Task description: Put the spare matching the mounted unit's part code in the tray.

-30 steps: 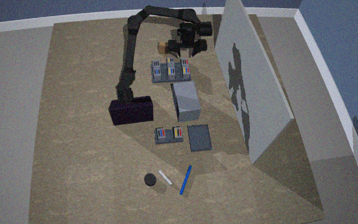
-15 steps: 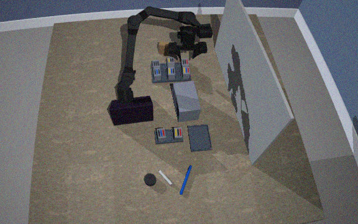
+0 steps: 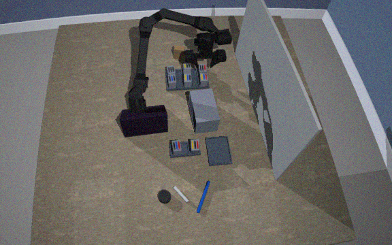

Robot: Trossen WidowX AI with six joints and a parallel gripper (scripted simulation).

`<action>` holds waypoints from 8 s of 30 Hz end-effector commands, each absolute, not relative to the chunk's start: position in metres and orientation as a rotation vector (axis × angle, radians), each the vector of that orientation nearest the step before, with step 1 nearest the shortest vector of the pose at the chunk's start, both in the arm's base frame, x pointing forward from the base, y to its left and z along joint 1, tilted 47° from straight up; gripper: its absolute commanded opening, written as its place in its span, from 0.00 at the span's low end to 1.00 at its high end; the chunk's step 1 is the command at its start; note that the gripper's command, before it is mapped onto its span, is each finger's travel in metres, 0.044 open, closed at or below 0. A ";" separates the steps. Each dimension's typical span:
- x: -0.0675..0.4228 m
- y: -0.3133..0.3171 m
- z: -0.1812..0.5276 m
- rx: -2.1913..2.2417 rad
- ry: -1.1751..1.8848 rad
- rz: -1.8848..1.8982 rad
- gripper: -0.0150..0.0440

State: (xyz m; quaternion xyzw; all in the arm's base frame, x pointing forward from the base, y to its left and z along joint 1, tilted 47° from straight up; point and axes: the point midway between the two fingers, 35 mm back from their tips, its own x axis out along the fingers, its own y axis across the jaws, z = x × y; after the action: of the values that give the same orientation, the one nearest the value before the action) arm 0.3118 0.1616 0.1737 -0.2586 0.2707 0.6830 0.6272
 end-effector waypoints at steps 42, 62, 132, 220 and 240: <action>0.305 0.189 0.149 -0.586 0.615 1.570 0.25; 0.312 0.142 0.192 -0.587 0.622 1.568 0.25; 0.373 -0.145 -0.024 -0.613 0.666 1.542 0.25; 0.351 -0.144 -0.111 -0.605 0.634 1.560 0.25; 0.349 -0.134 -0.120 -0.605 0.634 1.560 0.25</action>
State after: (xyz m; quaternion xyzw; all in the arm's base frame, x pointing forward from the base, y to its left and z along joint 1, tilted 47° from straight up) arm 0.3494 -0.1362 -0.1189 -0.2657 0.2769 0.6814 0.6232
